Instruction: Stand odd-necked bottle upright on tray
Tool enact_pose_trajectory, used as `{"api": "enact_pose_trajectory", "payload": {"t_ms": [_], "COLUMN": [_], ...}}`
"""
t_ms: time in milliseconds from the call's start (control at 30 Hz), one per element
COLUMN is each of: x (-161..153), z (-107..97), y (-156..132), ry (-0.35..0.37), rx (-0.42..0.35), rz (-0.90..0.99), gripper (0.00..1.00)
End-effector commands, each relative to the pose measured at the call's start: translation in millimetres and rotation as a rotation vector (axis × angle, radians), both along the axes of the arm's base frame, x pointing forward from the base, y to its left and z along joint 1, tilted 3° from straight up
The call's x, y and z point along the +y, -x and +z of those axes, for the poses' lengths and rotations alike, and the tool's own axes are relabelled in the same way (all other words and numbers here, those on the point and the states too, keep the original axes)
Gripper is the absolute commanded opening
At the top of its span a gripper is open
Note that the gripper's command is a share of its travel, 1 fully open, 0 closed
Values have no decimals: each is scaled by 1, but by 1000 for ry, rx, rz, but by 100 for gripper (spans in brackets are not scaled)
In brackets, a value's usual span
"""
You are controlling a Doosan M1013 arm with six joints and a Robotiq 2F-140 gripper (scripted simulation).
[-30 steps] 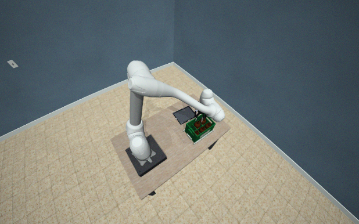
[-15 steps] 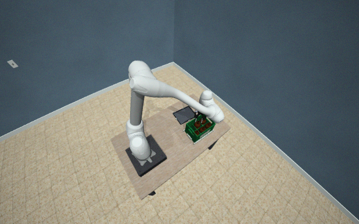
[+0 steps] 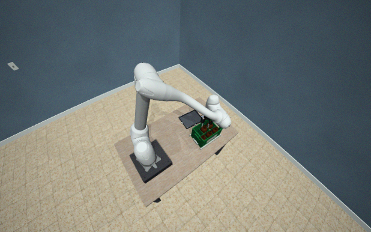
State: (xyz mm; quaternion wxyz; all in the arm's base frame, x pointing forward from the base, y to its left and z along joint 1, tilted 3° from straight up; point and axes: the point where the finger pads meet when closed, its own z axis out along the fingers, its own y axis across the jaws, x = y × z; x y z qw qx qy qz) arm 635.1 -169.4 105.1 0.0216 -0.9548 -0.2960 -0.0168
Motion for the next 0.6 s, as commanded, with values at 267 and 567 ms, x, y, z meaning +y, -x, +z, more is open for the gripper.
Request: {"api": "enact_pose_trajectory", "payload": {"t_ms": [267, 567], "x": [3, 3], "z": [-8, -8], "y": [2, 2], "ry": [-3, -3], "rx": [3, 3], "rz": [-3, -3], "gripper": [38, 38]}}
